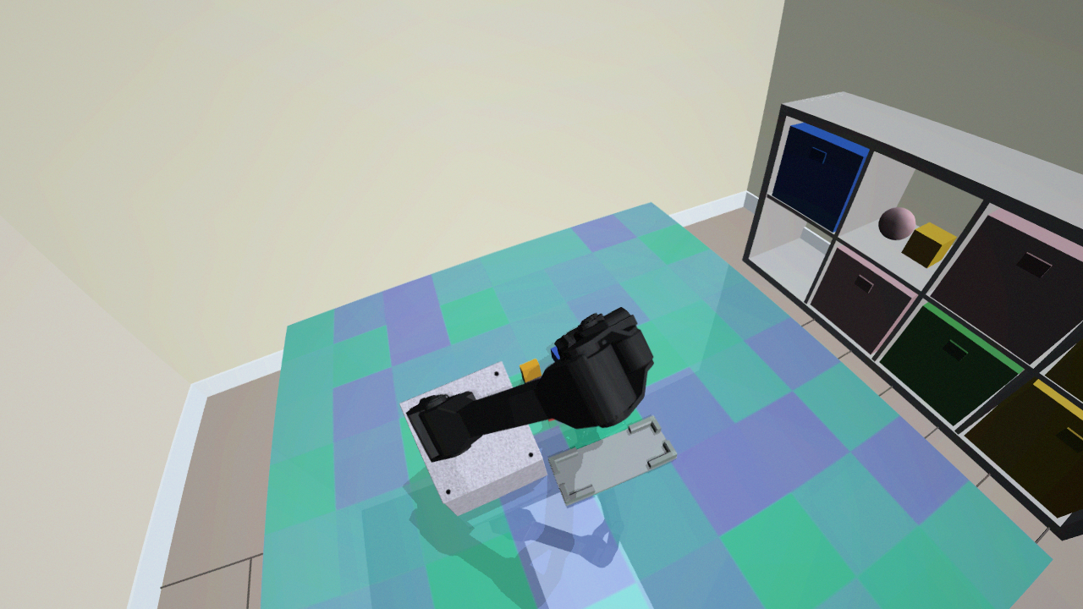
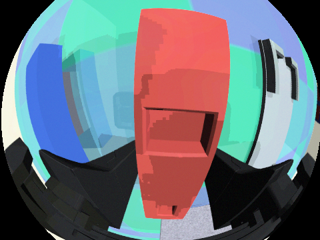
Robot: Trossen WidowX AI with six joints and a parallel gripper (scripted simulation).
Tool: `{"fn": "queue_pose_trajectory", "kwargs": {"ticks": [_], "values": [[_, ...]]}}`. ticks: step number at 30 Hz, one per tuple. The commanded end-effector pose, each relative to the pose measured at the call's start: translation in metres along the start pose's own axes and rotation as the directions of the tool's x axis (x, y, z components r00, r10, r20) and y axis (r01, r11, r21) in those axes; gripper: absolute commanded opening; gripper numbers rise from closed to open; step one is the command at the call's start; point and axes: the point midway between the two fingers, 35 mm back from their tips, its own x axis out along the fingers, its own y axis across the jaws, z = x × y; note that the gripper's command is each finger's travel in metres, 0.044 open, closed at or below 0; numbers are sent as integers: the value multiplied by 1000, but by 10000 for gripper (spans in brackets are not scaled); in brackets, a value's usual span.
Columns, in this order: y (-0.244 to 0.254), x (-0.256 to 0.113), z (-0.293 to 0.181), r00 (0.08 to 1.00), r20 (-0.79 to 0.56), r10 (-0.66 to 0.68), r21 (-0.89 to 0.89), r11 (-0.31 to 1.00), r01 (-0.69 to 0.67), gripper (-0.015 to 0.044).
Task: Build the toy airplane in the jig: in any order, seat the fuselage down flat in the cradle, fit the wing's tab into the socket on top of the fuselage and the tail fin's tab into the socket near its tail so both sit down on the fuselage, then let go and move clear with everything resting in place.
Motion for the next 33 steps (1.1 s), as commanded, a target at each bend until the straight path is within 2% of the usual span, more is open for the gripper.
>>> {"fn": "queue_pose_trajectory", "kwargs": {"ticks": [1, 5, 10, 11, 33], "values": [[0, 0, 0, 1000, 2, -3, -4, 1000, 3, 164], [0, 0, 0, 1000, 2, -3, -4, 1000, 3, 138], [1, -7, 2, 1000, 2, 0, -4, 1000, 0, 6], [1, -9, 2, 1000, 2, 1, -4, 1000, -1, 0], [6, -75, 7, 1000, 1, 11, -5, 1000, -11, 0]]}}
